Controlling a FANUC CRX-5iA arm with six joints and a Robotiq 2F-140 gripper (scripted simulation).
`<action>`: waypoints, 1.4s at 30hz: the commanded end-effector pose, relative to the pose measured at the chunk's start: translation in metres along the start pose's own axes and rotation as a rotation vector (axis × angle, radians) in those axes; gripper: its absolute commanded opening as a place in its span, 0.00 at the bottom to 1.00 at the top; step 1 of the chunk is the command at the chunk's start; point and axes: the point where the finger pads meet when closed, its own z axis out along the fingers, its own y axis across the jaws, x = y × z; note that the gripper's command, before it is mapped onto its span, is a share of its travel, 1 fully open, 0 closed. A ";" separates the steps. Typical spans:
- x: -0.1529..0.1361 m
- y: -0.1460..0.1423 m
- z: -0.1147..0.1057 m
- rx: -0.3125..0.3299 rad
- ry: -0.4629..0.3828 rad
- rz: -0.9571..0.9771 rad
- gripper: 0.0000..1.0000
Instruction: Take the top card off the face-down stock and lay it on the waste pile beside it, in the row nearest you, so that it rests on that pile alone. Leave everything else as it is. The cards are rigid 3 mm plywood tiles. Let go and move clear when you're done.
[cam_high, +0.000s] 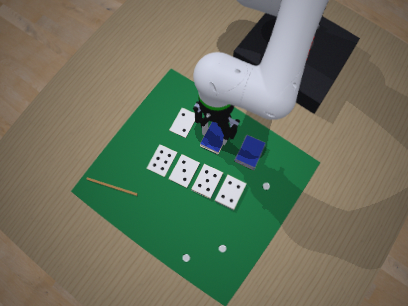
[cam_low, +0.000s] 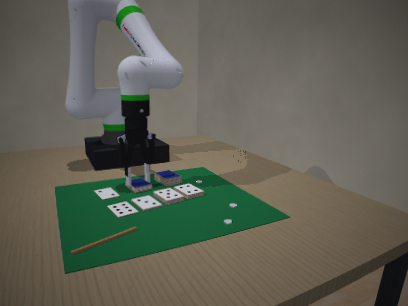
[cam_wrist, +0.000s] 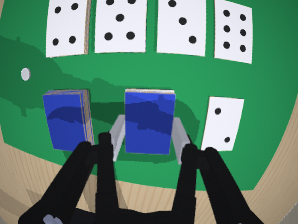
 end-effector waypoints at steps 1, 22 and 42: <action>0.000 0.000 0.002 0.000 0.000 0.000 0.43; 0.000 0.000 0.003 0.000 0.000 0.000 0.50; 0.000 0.000 0.003 0.000 0.000 0.000 0.50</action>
